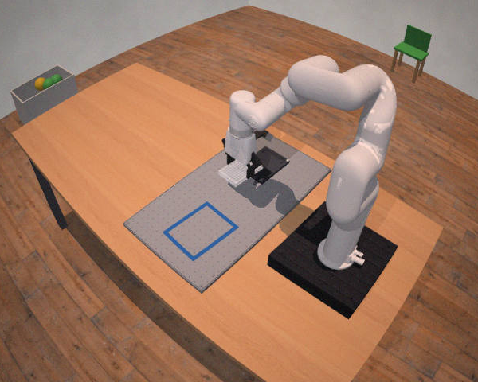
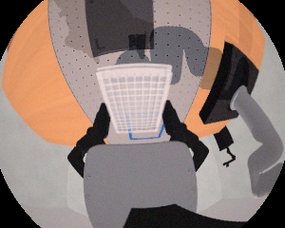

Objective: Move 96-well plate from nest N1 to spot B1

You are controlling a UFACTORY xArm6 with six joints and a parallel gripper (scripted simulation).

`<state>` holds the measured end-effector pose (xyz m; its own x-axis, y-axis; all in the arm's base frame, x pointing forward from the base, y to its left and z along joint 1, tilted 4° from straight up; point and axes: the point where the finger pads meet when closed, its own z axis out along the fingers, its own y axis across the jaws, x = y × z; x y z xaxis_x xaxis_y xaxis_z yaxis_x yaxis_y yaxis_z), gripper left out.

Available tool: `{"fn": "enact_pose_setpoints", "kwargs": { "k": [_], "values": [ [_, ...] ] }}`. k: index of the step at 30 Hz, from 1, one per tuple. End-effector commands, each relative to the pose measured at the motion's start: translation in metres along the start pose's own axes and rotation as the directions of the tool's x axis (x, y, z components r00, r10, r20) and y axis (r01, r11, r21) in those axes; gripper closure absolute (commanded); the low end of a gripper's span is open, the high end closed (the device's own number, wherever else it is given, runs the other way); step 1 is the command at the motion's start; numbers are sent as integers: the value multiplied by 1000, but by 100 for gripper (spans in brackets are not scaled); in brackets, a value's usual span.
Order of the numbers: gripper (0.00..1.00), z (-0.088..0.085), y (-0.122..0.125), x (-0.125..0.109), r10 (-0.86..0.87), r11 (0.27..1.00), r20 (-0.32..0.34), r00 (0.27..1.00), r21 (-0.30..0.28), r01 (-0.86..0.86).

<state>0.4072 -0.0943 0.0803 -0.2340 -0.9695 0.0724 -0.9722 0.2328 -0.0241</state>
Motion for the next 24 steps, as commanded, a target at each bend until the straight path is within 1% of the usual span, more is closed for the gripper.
{"fn": "enact_pose_setpoints", "kwargs": {
  "k": [1,8,10,24],
  "values": [
    [100,-1,1,-13,0,1000,0,1000,4,0],
    [100,0,5,-36,0,1000,0,1000,4,0],
    [100,0,5,-36,0,1000,0,1000,4,0],
    [100,1,13,-82,0,1000,0,1000,4,0]
  ]
}}
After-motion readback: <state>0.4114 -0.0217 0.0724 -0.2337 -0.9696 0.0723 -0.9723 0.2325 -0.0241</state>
